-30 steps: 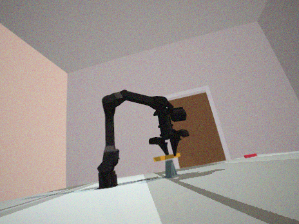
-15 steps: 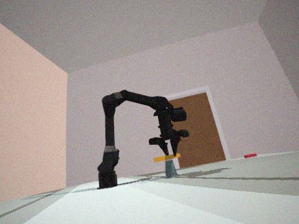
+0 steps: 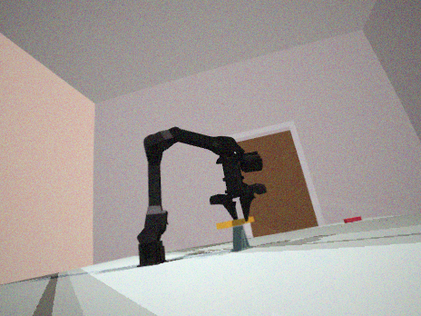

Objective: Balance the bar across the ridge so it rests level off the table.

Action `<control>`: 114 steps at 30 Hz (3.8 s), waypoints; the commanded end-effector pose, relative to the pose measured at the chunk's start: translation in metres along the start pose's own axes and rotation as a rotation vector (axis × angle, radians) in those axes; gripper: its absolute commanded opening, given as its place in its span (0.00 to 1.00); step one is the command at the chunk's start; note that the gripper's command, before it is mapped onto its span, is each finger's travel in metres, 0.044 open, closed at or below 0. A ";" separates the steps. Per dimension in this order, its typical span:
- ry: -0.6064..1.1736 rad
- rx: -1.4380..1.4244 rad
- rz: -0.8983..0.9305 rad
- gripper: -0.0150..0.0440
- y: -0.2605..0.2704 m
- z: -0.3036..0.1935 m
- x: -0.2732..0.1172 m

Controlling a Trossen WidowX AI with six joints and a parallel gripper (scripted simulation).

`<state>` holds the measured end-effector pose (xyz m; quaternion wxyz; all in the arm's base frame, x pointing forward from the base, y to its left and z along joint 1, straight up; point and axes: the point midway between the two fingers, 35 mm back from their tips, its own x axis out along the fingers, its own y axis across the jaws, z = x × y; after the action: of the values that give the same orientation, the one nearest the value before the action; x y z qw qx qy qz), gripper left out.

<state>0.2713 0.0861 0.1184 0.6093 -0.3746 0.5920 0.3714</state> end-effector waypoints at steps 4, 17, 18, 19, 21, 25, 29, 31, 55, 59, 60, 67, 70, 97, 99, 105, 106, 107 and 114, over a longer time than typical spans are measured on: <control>0.000 -0.001 -0.002 0.25 0.000 0.000 0.001; 0.000 -0.001 -0.002 0.25 0.000 0.000 0.002; 0.000 -0.001 -0.002 0.25 0.000 0.000 0.002; 0.000 -0.001 -0.002 0.25 0.000 0.000 0.002; 0.000 -0.001 -0.002 0.25 0.000 0.000 0.002; 0.000 -0.001 -0.002 0.25 0.000 0.000 0.003; 0.000 -0.001 -0.002 0.25 0.000 0.000 0.003; 0.000 -0.001 -0.002 0.25 0.000 0.000 0.003; 0.000 -0.001 -0.002 0.25 0.000 0.000 0.005; 0.000 -0.001 -0.002 0.25 0.000 0.000 0.003; 0.000 -0.001 -0.002 0.25 0.000 0.000 0.003; 0.000 -0.002 -0.002 0.25 0.000 0.000 0.003; 0.000 -0.002 -0.002 0.25 0.000 0.000 0.003; 0.000 -0.002 -0.002 0.30 0.000 0.000 0.003; 0.000 -0.002 -0.002 0.39 0.000 0.000 0.003; 0.000 -0.002 -0.002 0.54 0.000 0.000 0.003; 0.000 -0.002 -0.002 0.54 0.000 0.000 0.003; 0.000 -0.002 -0.002 0.54 0.000 0.000 0.003; 0.000 -0.002 -0.002 0.54 0.000 0.000 0.003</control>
<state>0.2715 0.0864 0.1155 0.6096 -0.3757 0.5911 0.3712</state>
